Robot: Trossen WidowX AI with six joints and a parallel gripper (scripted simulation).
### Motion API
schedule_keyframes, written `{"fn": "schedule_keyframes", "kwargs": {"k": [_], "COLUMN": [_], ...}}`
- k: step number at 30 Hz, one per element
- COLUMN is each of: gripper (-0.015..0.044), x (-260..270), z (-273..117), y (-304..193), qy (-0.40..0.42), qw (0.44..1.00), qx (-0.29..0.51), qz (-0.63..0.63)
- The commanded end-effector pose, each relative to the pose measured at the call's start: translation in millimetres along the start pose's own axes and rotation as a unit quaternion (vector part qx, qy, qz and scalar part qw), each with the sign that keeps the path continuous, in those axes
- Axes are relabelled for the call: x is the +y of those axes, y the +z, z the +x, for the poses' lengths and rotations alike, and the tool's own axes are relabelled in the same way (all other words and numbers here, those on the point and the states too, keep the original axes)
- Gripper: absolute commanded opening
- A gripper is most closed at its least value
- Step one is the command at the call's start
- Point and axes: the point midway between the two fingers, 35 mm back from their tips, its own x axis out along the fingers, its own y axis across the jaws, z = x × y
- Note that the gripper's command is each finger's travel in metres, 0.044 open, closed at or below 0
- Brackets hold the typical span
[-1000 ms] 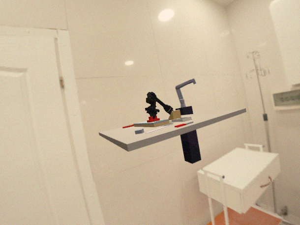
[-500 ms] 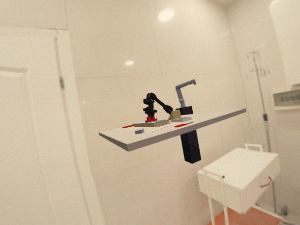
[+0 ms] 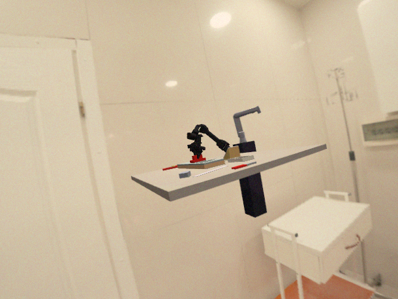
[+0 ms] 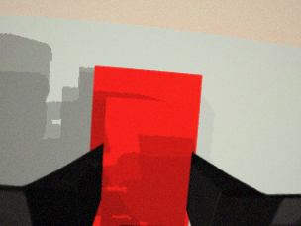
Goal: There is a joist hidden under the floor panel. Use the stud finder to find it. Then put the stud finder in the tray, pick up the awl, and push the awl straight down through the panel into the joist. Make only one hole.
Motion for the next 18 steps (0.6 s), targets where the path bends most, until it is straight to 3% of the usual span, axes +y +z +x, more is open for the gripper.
{"fn": "schedule_keyframes", "kwargs": {"k": [1,18], "gripper": [0.0,0.0], "x": [-15.5,-69.7], "z": [0.1,-0.1], "y": [-1.5,-1.4], "qy": [-0.002,-0.003], "qw": [1.0,1.0], "qx": [0.0,0.0], "qz": [0.001,0.0]}}
